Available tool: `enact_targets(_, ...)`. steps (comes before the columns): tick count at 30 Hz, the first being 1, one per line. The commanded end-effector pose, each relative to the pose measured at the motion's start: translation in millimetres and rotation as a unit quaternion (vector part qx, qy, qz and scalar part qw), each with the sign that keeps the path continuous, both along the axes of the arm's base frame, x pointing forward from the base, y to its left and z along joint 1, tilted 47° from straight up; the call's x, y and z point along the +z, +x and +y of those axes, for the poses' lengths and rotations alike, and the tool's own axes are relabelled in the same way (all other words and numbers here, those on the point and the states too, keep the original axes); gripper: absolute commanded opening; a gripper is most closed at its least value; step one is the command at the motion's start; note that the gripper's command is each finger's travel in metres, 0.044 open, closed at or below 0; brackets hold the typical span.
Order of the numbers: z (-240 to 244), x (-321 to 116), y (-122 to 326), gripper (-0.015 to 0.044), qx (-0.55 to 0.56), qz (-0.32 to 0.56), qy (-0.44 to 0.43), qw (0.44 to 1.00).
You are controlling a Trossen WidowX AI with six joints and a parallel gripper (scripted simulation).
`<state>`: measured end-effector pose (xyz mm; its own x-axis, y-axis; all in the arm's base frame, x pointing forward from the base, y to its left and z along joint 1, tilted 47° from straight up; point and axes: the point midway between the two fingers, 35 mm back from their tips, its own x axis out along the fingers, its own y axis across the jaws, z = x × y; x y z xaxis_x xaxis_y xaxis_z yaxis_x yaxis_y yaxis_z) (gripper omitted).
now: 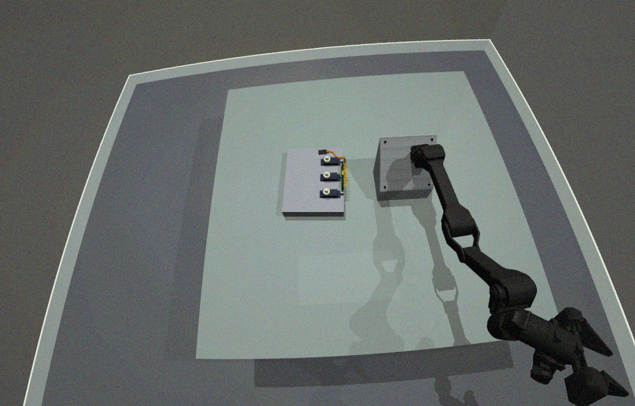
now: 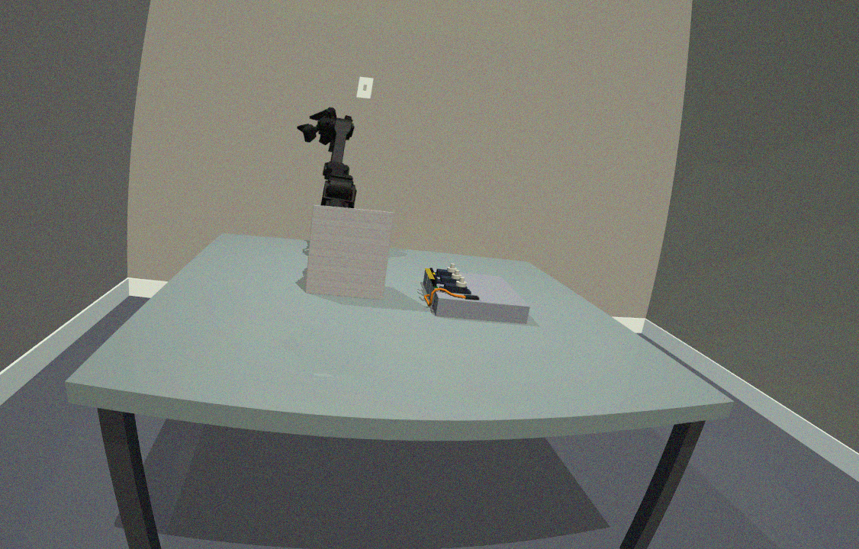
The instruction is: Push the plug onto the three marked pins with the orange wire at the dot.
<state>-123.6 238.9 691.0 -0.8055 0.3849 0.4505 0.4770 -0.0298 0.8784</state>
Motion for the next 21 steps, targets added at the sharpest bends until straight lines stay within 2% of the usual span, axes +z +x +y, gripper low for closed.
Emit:
enact_targets(1, 0, 0, 0, 0.0374, 0.000, 0.000, 0.001, 1.000)
enact_targets(11, -29, 11, -9, 0.0115, 0.025, 0.022, 0.030, 0.999)
enact_targets(21, -95, 30, -16, 0.0115, 0.081, 0.074, 0.095, 0.989)
